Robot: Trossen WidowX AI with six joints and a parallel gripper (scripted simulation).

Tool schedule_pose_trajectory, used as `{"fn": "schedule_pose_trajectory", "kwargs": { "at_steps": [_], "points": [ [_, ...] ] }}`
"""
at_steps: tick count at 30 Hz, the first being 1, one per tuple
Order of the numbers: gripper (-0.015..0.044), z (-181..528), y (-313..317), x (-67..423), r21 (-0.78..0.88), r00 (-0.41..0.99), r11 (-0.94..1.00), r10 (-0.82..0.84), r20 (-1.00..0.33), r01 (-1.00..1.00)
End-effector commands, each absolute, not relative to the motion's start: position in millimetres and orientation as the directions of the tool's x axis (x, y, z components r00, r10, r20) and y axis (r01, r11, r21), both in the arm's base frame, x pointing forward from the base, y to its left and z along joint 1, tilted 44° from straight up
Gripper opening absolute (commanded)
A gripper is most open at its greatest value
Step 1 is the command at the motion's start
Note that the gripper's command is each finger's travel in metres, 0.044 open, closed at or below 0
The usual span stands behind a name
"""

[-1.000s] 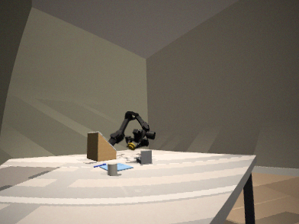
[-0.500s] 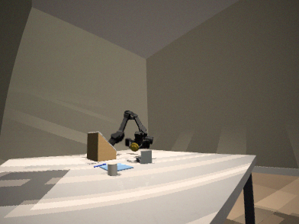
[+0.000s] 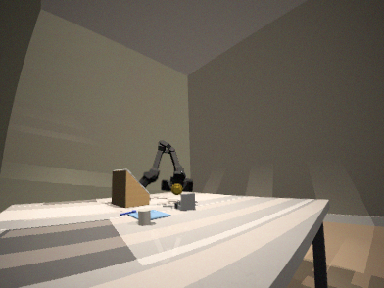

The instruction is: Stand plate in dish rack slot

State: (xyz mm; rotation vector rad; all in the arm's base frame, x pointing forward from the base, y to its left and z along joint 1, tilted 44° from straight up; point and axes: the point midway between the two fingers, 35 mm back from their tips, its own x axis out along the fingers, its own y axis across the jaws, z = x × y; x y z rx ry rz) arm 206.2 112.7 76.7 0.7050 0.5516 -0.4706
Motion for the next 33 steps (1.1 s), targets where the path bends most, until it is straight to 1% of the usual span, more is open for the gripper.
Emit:
{"fn": "schedule_pose_trajectory", "kwargs": {
  "at_steps": [1,12,23,33],
  "points": [
    [0.0000,82.1,115.8,203.3,0.523,0.813,0.678,-0.198,-0.547,0.517],
    [0.0000,95.4,126.0,192.7,0.629,0.915,0.686,-0.139,-0.379,0.365],
    [0.0000,94.5,127.1,193.0,0.630,0.916,0.686,-0.138,-0.376,0.363],
    [0.0000,77.0,139.8,202.4,0.629,0.915,0.687,-0.137,-0.380,0.364]
  ]
}}
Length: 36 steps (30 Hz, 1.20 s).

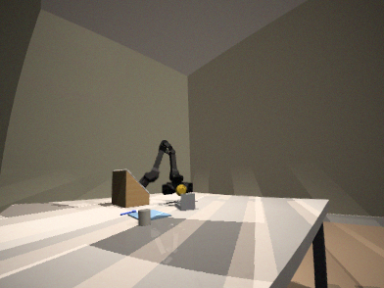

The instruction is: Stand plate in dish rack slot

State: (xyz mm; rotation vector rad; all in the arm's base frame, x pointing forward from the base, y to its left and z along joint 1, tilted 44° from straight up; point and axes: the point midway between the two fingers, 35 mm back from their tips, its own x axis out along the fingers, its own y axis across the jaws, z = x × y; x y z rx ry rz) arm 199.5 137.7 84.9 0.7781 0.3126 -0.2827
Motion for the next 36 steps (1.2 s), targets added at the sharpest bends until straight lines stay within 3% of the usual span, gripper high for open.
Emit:
{"fn": "schedule_pose_trajectory", "kwargs": {
  "at_steps": [1,36],
  "points": [
    [0.0000,75.3,140.9,204.0,0.631,0.915,0.685,-0.136,-0.379,0.364],
    [0.0000,46.7,152.2,226.0,0.667,0.922,0.655,-0.125,-0.367,0.354]
  ]
}}
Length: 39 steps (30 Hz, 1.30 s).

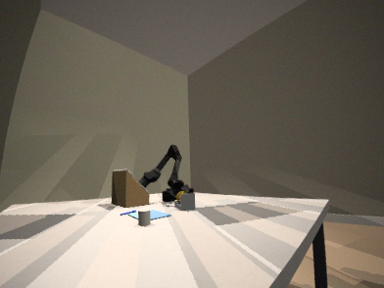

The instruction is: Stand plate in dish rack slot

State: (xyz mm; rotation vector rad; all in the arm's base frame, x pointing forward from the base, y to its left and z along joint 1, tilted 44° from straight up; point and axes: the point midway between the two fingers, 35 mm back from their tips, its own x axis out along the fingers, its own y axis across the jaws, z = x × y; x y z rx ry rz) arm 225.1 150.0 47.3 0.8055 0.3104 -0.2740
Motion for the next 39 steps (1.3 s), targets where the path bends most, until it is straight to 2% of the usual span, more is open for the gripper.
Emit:
{"fn": "schedule_pose_trajectory", "kwargs": {
  "at_steps": [1,11,26,34,39],
  "points": [
    [0.0000,47.8,150.3,225.5,0.662,0.921,0.660,-0.122,-0.371,0.355],
    [0.0000,48.2,149.5,225.2,0.660,0.920,0.662,-0.121,-0.373,0.355],
    [0.0394,47.8,149.8,225.5,0.662,0.920,0.659,-0.123,-0.372,0.356],
    [0.0400,48.8,149.2,225.9,0.662,0.920,0.660,-0.123,-0.373,0.356],
    [0.0400,74.3,131.2,235.4,0.651,0.913,0.662,-0.131,-0.387,0.371]
  ]
}}
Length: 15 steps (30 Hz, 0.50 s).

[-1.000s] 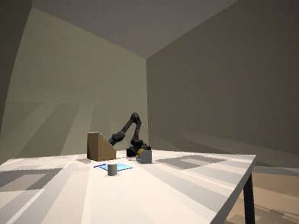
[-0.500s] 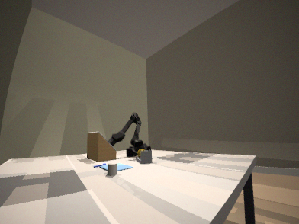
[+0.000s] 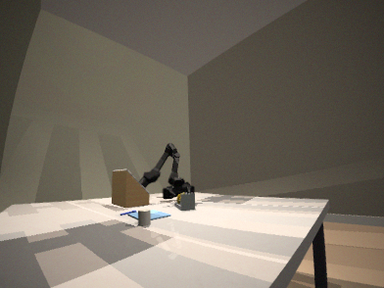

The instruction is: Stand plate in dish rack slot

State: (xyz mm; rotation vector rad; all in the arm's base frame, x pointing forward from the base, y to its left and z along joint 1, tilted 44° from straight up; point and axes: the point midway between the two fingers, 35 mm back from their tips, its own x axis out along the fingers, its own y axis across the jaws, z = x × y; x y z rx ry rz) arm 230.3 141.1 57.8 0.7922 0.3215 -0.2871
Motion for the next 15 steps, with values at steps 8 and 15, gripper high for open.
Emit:
{"fn": "schedule_pose_trajectory", "kwargs": {
  "at_steps": [8,15],
  "points": [
    [0.0400,121.3,87.1,244.7,0.636,0.913,0.678,-0.138,-0.383,0.369],
    [0.0400,135.4,71.4,244.8,0.626,0.917,0.691,-0.141,-0.373,0.361]
  ]
}}
